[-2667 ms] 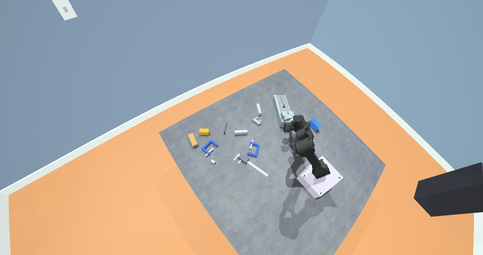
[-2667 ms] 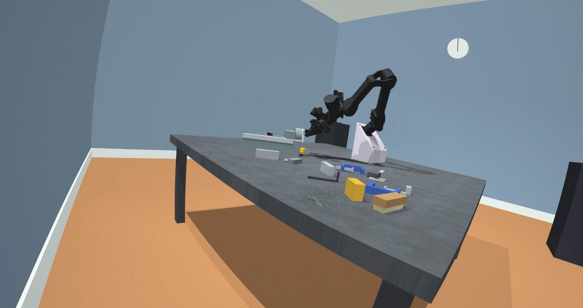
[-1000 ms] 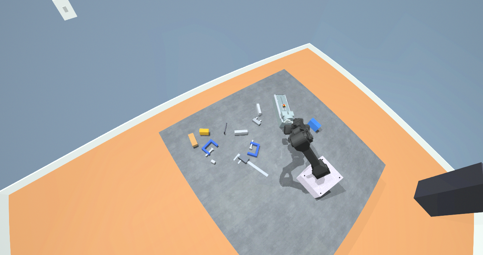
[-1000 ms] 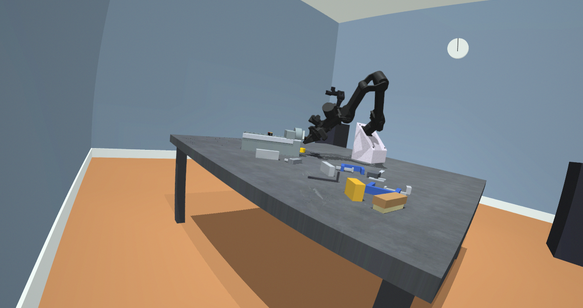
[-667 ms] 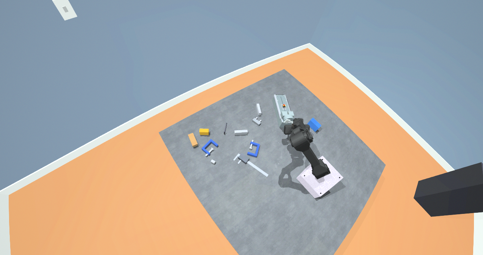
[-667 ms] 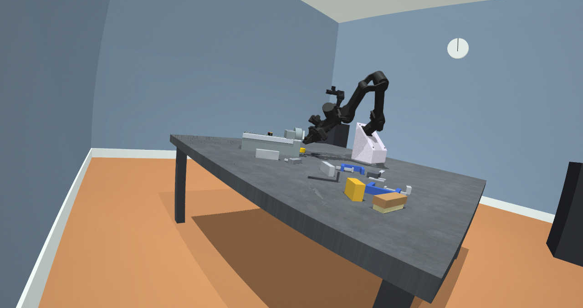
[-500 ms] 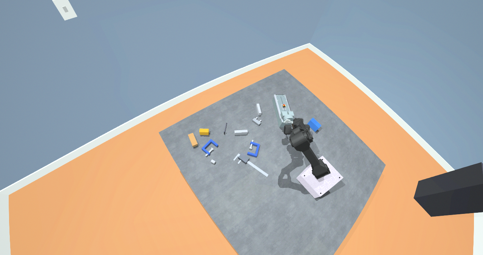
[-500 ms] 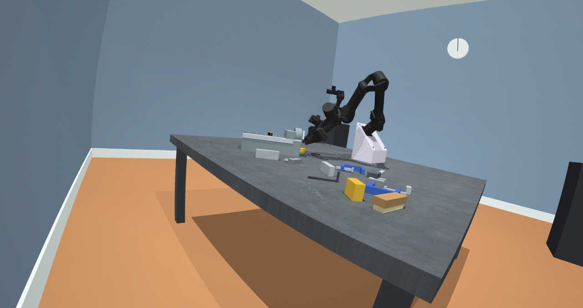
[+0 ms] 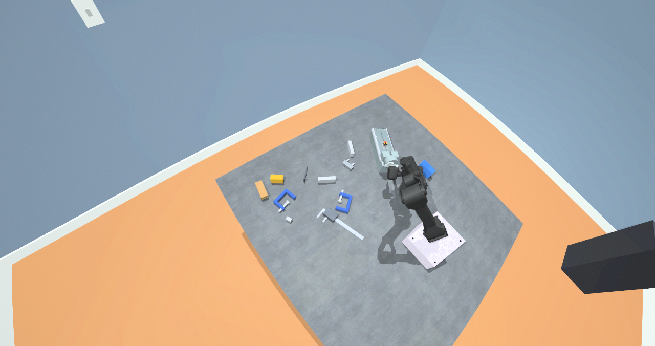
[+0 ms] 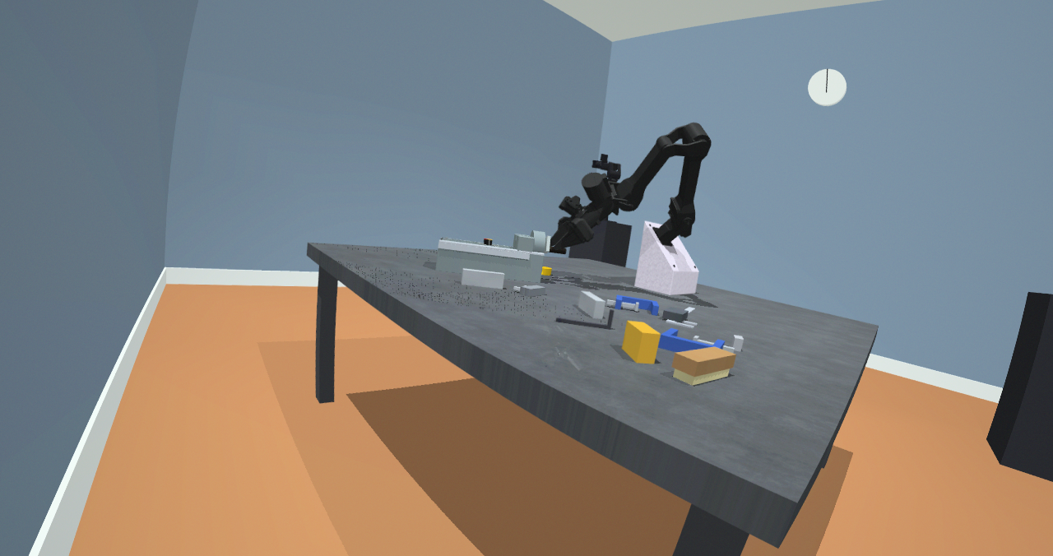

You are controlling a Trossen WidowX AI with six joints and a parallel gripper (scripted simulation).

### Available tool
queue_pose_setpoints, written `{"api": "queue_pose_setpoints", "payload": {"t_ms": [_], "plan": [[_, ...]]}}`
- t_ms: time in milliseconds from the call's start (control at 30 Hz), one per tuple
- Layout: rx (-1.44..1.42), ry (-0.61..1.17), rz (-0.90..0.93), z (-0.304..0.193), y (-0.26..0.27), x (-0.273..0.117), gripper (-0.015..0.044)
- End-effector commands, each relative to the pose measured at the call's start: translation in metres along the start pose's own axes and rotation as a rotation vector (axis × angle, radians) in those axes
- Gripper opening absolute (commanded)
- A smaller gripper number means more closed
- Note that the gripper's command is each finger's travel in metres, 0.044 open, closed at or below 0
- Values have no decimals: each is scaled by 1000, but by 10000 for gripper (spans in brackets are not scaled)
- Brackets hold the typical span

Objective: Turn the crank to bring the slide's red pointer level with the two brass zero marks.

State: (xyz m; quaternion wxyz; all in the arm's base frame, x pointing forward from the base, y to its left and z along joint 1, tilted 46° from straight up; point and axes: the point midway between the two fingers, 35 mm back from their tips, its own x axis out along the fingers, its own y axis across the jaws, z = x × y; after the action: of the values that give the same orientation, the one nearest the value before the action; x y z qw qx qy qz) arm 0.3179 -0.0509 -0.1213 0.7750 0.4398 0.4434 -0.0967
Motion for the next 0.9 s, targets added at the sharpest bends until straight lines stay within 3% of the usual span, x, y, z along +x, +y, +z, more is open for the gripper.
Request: {"api": "queue_pose_setpoints", "payload": {"t_ms": [0, 167, 533, 867], "plan": [[-5, -9, 8, 14, 2, -11, 440], [-5, -9, 6, 24, 1, -19, 440], [-2, -6, -2, 78, 0, -77, 440], [-71, 18, 19, 107, 2, -59, 440]]}}
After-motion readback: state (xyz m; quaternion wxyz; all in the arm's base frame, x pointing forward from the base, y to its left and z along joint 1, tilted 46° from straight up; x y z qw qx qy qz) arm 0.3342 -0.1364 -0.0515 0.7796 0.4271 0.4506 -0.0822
